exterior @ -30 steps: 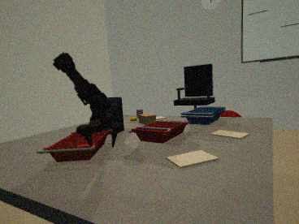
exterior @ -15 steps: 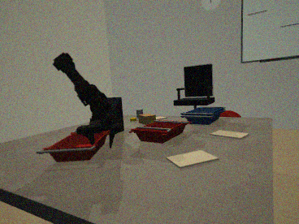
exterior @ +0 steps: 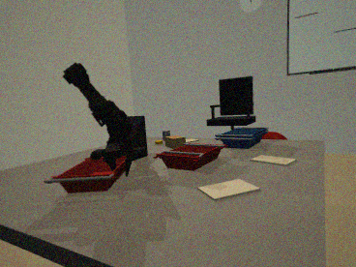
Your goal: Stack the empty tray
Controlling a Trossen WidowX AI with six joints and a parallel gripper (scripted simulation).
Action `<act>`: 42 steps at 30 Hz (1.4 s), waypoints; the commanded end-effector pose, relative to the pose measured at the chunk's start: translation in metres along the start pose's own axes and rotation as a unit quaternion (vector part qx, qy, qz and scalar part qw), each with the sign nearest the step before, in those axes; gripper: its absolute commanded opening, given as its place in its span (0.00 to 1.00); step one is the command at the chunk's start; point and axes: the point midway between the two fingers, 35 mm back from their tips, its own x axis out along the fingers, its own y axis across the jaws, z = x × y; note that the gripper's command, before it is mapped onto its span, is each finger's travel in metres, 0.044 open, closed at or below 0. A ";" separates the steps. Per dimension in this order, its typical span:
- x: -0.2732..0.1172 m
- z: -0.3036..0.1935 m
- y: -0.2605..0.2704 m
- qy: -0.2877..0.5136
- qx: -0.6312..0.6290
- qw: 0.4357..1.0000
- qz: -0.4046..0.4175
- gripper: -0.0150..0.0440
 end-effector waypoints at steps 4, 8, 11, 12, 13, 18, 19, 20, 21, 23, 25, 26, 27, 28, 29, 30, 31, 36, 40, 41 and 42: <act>0.000 -0.001 0.002 0.001 -0.002 1.000 0.004 0.47; 0.000 -0.001 0.002 0.001 -0.002 1.000 0.004 0.42; 0.000 -0.001 0.002 0.001 -0.002 1.000 0.004 0.39; 0.000 -0.001 0.002 0.001 -0.002 1.000 0.004 0.38; 0.000 -0.001 0.002 0.001 -0.002 1.000 0.004 0.37; 0.000 -0.001 0.002 0.001 -0.002 1.000 0.004 0.31; 0.000 -0.001 0.002 0.001 -0.002 1.000 0.004 0.30; 0.000 -0.001 0.002 0.001 -0.002 1.000 0.004 0.29; -0.001 -0.001 0.002 0.001 -0.002 1.000 0.004 0.28; -0.006 0.000 0.003 0.002 -0.002 1.000 0.005 0.25; -0.015 0.000 0.004 0.002 -0.002 1.000 0.005 0.25; -0.020 0.001 0.004 0.003 -0.001 1.000 0.005 0.25; -0.026 0.001 0.004 0.003 -0.001 1.000 0.005 0.25; -0.033 0.001 0.004 0.003 -0.001 1.000 0.006 0.25; -0.039 0.001 0.005 0.004 -0.001 1.000 0.006 0.25; -0.045 0.001 0.004 0.004 -0.001 1.000 0.006 0.25; -0.051 0.001 0.004 0.004 -0.001 1.000 0.006 0.25; -0.078 0.000 0.002 0.003 -0.002 1.000 0.006 0.25; -0.079 0.000 0.002 0.003 -0.002 1.000 0.006 0.25; -0.079 0.000 0.002 0.003 -0.002 1.000 0.006 0.25; -0.079 0.000 0.002 0.003 -0.002 1.000 0.006 0.25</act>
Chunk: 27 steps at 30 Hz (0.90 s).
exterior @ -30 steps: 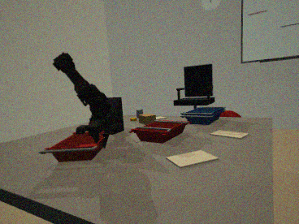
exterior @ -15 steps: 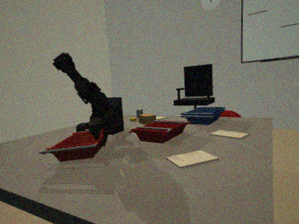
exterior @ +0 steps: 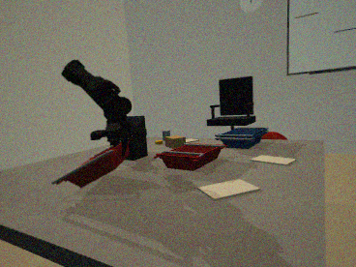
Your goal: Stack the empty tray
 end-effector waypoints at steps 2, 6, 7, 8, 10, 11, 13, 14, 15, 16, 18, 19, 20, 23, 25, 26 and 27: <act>-0.009 0.005 -0.003 -0.012 0.007 1.000 -0.001 0.25; -0.014 0.003 -0.002 -0.010 0.007 1.000 0.000 0.25; -0.018 0.001 -0.001 -0.009 0.007 1.000 0.001 0.25; -0.022 0.000 0.000 -0.008 0.007 1.000 0.001 0.25; -0.033 -0.005 0.001 -0.006 0.008 1.000 0.002 0.25; -0.039 -0.008 0.001 -0.005 0.008 1.000 0.002 0.25; -0.050 -0.013 0.002 -0.004 0.008 1.000 0.003 0.25; -0.056 -0.015 0.001 -0.003 0.007 1.000 0.003 0.25; -0.062 -0.017 0.001 -0.003 0.007 1.000 0.003 0.25; -0.067 -0.020 0.001 -0.003 0.007 1.000 0.002 0.25; -0.078 -0.024 -0.001 -0.003 0.007 1.000 0.002 0.25; -0.084 -0.027 -0.002 -0.004 0.006 1.000 0.002 0.25; -0.089 -0.029 -0.004 -0.004 0.006 1.000 0.001 0.25; -0.101 -0.034 -0.007 -0.007 0.005 1.000 0.000 0.25; -0.102 -0.034 -0.008 -0.007 0.005 1.000 0.000 0.25; -0.102 -0.034 -0.008 -0.007 0.005 1.000 0.000 0.25; -0.102 -0.034 -0.008 -0.007 0.005 1.000 0.000 0.25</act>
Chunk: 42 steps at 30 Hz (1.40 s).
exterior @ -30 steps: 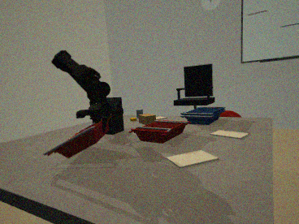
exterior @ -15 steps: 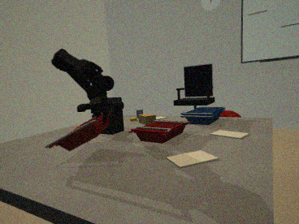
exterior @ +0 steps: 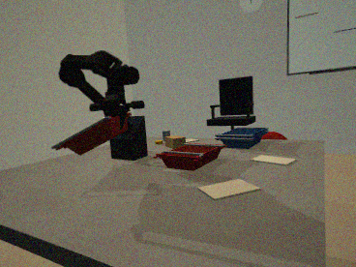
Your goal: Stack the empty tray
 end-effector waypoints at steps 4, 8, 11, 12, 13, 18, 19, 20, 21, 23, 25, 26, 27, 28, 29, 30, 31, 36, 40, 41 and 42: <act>-0.008 0.002 -0.004 -0.009 0.006 1.000 0.002 0.25; -0.008 0.002 -0.004 -0.009 0.006 1.000 0.002 0.25; -0.008 0.002 -0.004 -0.009 0.006 1.000 0.002 0.25; -0.008 0.002 -0.004 -0.009 0.006 1.000 0.002 0.25; -0.008 0.002 -0.004 -0.009 0.006 1.000 0.002 0.25; -0.008 0.002 -0.004 -0.009 0.006 1.000 0.002 0.25; -0.008 0.002 -0.004 -0.009 0.006 1.000 0.002 0.25; -0.008 0.002 -0.004 -0.009 0.006 1.000 0.002 0.25; -0.008 0.002 -0.004 -0.009 0.006 1.000 0.002 0.25; -0.008 0.002 -0.004 -0.009 0.006 1.000 0.002 0.25; -0.008 0.002 -0.003 -0.009 0.004 1.000 0.002 0.25; -0.008 0.002 -0.002 -0.009 0.000 1.000 0.002 0.25; -0.008 0.001 -0.001 -0.008 -0.007 1.000 0.003 0.25; -0.008 0.001 0.001 -0.008 -0.016 1.000 0.003 0.25; -0.008 0.001 0.003 -0.008 -0.025 1.000 0.003 0.25; -0.008 0.001 0.005 -0.007 -0.033 0.999 0.004 0.25; -0.008 0.000 0.006 -0.007 -0.042 0.999 0.004 0.25; -0.007 -0.001 0.016 -0.006 -0.085 0.996 0.006 0.25; -0.007 -0.003 0.023 -0.005 -0.120 0.993 0.007 0.25; -0.007 -0.003 0.025 -0.004 -0.128 0.992 0.008 0.25; -0.007 -0.004 0.027 -0.004 -0.137 0.991 0.008 0.25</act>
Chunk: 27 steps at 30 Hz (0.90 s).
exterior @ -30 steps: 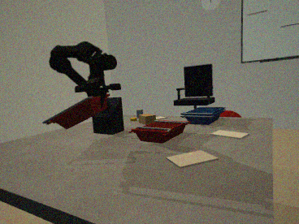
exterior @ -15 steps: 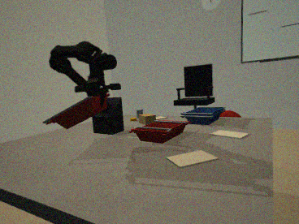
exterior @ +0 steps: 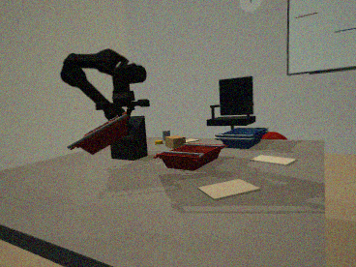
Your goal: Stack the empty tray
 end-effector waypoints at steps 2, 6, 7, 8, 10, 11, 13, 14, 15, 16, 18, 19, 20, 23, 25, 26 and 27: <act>-0.003 0.002 0.011 -0.004 -0.044 0.999 0.004 0.25; -0.003 0.002 0.018 -0.004 -0.078 0.997 0.006 0.25; -0.003 0.002 0.020 -0.003 -0.087 0.996 0.006 0.25; -0.003 0.002 0.022 -0.003 -0.096 0.995 0.006 0.25; -0.003 0.001 0.026 -0.003 -0.113 0.994 0.007 0.25; -0.003 0.001 0.028 -0.003 -0.121 0.993 0.007 0.25; -0.003 0.001 0.032 -0.003 -0.139 0.990 0.008 0.25; -0.003 0.001 0.034 -0.002 -0.147 0.989 0.008 0.25; -0.002 0.001 0.036 -0.002 -0.156 0.988 0.009 0.25; -0.002 0.000 0.038 -0.002 -0.164 0.986 0.009 0.25; -0.002 0.000 0.041 -0.002 -0.181 0.983 0.009 0.25; -0.002 0.000 0.043 -0.002 -0.190 0.982 0.010 0.25; -0.002 -0.001 0.045 -0.002 -0.198 0.980 0.010 0.25; -0.002 -0.002 0.051 -0.002 -0.224 0.975 0.011 0.25; -0.002 -0.002 0.055 -0.002 -0.241 0.971 0.011 0.25; -0.002 -0.003 0.057 -0.002 -0.249 0.968 0.012 0.25; -0.003 -0.003 0.059 -0.001 -0.257 0.966 0.012 0.25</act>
